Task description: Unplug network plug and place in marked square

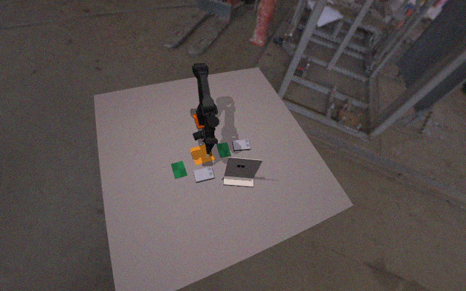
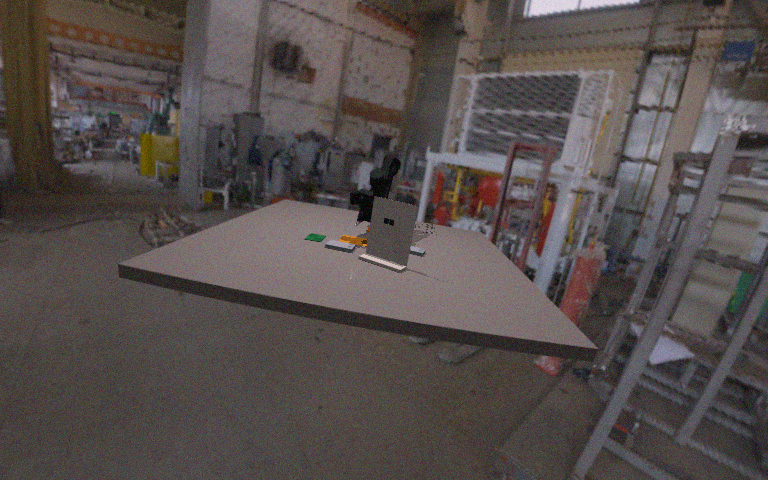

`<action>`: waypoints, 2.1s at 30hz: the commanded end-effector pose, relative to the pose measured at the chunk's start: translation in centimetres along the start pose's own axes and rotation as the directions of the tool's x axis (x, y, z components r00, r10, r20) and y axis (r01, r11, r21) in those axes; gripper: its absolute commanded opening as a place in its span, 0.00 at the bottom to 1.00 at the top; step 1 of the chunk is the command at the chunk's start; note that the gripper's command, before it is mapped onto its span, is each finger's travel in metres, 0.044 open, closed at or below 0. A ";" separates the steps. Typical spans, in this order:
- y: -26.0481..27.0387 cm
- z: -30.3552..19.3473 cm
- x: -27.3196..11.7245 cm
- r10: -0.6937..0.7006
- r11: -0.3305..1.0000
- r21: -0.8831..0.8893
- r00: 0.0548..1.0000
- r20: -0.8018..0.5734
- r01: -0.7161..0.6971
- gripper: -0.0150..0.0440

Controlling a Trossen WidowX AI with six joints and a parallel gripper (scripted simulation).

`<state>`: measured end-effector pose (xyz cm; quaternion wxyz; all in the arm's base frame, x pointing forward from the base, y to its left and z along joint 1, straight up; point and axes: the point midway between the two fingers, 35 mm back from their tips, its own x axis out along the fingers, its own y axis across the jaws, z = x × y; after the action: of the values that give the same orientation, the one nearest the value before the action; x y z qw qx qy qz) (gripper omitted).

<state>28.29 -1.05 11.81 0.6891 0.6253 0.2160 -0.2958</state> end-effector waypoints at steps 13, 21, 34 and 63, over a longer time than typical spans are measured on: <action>-4.2 2.6 -2.1 -0.194 0.972 0.128 0.980 -0.048 0.199 0.25; -4.8 2.8 -2.0 -0.210 0.966 0.141 0.976 -0.055 0.216 0.25; -6.0 2.6 -0.7 -0.210 0.966 0.141 0.976 -0.053 0.216 0.25; -9.0 2.1 1.7 -0.211 0.966 0.140 0.976 -0.050 0.216 0.25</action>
<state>23.40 -3.70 4.77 0.6040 0.6514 0.2719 -0.3701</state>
